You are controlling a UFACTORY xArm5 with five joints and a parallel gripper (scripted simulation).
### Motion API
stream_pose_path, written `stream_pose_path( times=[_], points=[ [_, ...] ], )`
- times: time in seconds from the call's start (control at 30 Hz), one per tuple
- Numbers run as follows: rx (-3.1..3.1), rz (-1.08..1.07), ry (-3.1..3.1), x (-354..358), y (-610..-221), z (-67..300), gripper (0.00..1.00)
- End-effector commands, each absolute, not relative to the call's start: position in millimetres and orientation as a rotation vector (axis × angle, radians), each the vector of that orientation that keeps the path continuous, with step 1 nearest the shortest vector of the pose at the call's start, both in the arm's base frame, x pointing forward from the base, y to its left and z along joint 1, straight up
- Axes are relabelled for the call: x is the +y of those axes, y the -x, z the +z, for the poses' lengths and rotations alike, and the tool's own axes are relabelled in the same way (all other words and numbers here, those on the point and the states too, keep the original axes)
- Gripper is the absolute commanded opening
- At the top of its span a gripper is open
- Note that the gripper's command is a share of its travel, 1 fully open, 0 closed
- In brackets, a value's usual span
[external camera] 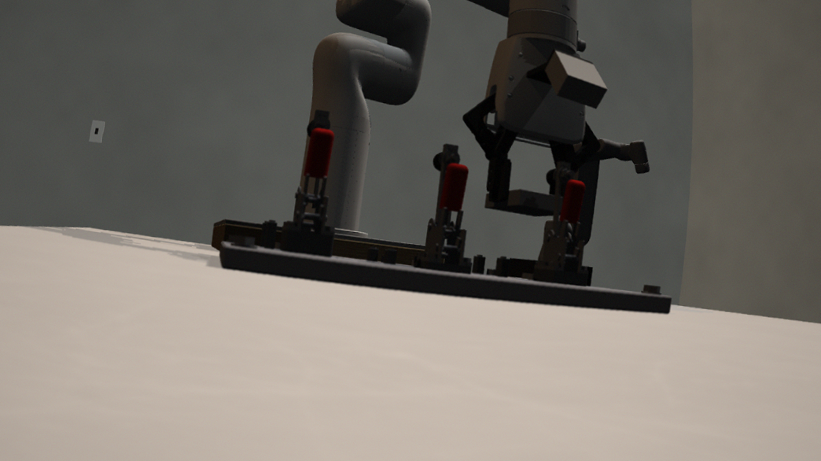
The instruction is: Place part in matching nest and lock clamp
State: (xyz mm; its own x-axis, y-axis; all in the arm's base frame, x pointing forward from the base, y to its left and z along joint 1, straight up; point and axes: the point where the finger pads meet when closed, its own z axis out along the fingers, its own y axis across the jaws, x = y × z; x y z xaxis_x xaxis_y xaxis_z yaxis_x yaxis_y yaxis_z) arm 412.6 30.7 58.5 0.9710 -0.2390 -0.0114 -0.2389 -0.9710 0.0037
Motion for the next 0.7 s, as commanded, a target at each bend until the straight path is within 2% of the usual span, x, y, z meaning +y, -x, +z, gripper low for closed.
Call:
stream_pose_path(
  times=[0.0, 0.67],
  points=[
    [-0.378, -0.013, -3.117, 30.8, -413.9, 59.7, 0.0],
    [-0.378, -0.013, -3.117, 30.9, -414.2, 52.1, 0.0]
  ],
)
